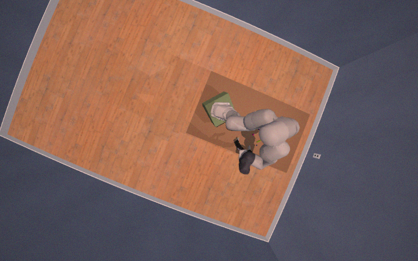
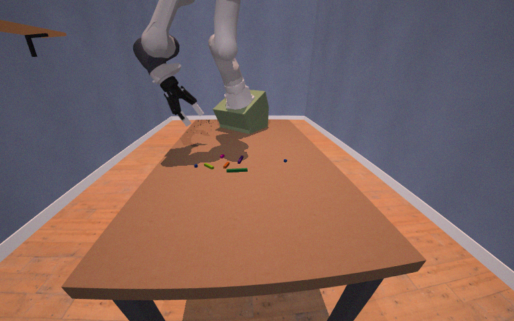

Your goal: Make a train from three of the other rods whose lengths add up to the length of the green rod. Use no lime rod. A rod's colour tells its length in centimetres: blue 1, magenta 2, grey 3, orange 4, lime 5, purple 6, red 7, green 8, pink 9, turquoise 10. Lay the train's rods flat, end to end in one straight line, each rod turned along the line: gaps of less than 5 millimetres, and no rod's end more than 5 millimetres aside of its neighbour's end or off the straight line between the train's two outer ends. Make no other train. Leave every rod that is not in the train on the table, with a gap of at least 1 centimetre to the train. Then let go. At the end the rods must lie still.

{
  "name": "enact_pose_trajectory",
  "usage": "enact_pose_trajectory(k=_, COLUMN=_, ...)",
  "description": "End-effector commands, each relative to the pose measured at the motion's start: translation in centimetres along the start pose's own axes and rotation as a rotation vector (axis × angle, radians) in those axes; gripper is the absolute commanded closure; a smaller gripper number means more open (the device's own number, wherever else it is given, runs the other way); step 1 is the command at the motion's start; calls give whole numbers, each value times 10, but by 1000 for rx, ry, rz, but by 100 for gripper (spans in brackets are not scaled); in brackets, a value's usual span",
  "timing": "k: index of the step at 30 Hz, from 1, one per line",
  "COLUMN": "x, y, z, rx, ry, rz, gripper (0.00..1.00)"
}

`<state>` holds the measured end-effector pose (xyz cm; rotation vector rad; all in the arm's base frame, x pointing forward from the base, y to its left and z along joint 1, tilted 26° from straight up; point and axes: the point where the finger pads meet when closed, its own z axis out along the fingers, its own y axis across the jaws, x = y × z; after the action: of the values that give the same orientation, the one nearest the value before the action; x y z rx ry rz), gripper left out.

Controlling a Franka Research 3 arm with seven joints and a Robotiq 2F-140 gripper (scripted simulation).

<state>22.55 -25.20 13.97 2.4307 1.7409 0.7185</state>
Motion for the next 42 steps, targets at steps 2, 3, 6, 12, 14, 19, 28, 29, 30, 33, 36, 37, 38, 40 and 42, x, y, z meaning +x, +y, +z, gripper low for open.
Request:
enact_pose_trajectory(k=2, x=-9, y=16, z=5, rx=-37, ry=-85, rz=131, gripper=0)
enact_pose_trajectory(k=3, x=-7, y=22, z=10, rx=-48, ry=-110, rz=153, gripper=0)
enact_pose_trajectory(k=6, x=-4, y=29, z=16, rx=-65, ry=-142, rz=183, gripper=0)
enact_pose_trajectory(k=12, x=0, y=43, z=27, rx=-89, ry=-197, rz=233, gripper=0)
enact_pose_trajectory(k=14, x=0, y=43, z=27, rx=-90, ry=-199, rz=234, gripper=0)
enact_pose_trajectory(k=19, x=4, y=54, z=36, rx=-114, ry=-249, rz=280, gripper=0)
enact_pose_trajectory(k=28, x=4, y=54, z=36, rx=-114, ry=-249, rz=280, gripper=0)
enact_pose_trajectory(k=29, x=4, y=54, z=36, rx=-114, ry=-249, rz=280, gripper=0)
enact_pose_trajectory(k=30, x=4, y=54, z=36, rx=-114, ry=-249, rz=280, gripper=0)
enact_pose_trajectory(k=33, x=4, y=54, z=36, rx=-114, ry=-249, rz=280, gripper=0)
enact_pose_trajectory(k=36, x=4, y=54, z=36, rx=-114, ry=-249, rz=280, gripper=0)
enact_pose_trajectory(k=37, x=4, y=54, z=36, rx=-114, ry=-249, rz=280, gripper=0)
enact_pose_trajectory(k=38, x=4, y=54, z=36, rx=-114, ry=-249, rz=280, gripper=0)
enact_pose_trajectory(k=40, x=4, y=54, z=36, rx=-114, ry=-249, rz=280, gripper=0)
enact_pose_trajectory(k=42, x=4, y=54, z=36, rx=-114, ry=-249, rz=280, gripper=0)
